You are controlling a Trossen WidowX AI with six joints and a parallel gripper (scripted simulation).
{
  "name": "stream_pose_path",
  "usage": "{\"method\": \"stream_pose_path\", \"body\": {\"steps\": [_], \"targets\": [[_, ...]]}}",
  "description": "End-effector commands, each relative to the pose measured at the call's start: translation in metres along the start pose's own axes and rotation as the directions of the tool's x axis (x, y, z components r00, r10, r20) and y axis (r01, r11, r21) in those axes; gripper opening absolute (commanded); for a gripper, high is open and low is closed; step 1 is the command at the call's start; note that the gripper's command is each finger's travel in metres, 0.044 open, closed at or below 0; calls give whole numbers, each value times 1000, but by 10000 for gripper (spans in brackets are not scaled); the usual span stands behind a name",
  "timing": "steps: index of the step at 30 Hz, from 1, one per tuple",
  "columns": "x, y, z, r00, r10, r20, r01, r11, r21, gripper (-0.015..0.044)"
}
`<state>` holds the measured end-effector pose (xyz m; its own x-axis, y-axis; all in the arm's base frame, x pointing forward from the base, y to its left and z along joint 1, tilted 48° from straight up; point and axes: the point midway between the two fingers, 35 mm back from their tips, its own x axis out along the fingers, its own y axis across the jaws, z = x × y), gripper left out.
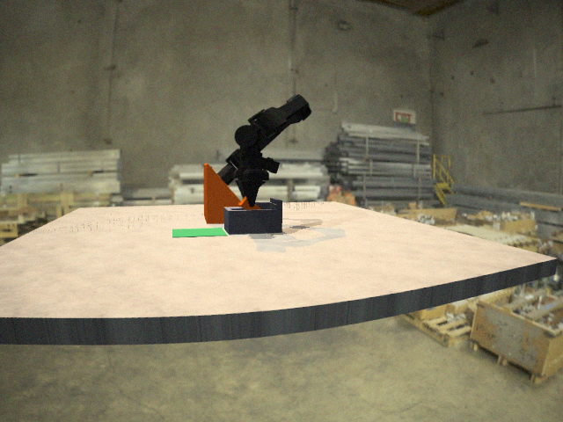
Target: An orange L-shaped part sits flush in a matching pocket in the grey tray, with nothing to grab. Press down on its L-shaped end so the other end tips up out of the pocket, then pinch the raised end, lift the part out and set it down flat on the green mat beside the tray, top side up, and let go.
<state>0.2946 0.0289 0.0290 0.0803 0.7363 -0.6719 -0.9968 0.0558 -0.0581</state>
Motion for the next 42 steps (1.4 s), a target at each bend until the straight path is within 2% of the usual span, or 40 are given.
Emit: {"method": "stream_pose_path", "body": {"steps": [1,3,6,20,24,42], "targets": [[7,3,0,1000,8,8,-9,1000,10,280],[7,3,0,1000,8,8,-9,1000,10,280],[4,1,0,1000,2,1,-2,1000,0,201],[4,1,0,1000,2,1,-2,1000,0,108],[4,1,0,1000,2,1,-2,1000,0,3],[-16,2,0,1000,7,4,-7,1000,8,0]]}}
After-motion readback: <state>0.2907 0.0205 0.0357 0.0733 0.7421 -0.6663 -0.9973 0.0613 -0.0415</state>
